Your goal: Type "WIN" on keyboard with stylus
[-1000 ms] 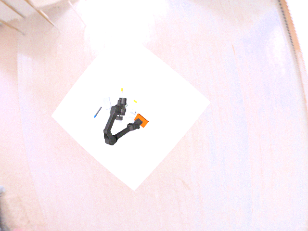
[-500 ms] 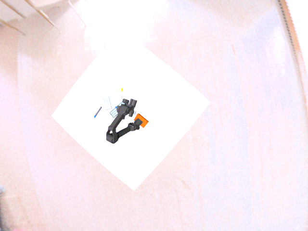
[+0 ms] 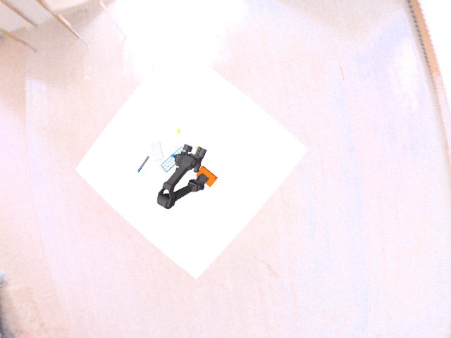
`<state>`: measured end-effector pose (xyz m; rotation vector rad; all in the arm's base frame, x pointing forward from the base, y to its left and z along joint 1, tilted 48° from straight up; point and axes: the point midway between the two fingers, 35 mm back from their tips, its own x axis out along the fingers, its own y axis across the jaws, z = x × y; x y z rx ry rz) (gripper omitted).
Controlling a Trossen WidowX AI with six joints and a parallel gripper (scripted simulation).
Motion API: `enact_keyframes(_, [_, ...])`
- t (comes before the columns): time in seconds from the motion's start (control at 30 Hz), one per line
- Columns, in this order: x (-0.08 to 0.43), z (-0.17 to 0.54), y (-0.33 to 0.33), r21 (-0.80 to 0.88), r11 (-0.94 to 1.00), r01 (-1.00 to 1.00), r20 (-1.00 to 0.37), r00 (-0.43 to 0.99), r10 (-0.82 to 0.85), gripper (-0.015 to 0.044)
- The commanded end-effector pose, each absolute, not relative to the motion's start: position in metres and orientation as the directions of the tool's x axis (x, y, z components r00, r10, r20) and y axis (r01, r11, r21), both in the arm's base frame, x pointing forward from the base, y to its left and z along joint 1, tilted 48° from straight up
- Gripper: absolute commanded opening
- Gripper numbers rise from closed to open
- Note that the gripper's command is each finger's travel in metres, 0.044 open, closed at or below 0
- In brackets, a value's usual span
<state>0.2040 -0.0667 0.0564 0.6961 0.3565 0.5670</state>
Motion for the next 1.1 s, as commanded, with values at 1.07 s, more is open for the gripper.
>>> enact_keyframes(1.07, [0.204, 0.035, -0.043, 0.692, 0.623, -0.365, -0.113, 0.798, 0.592, 0.0081])
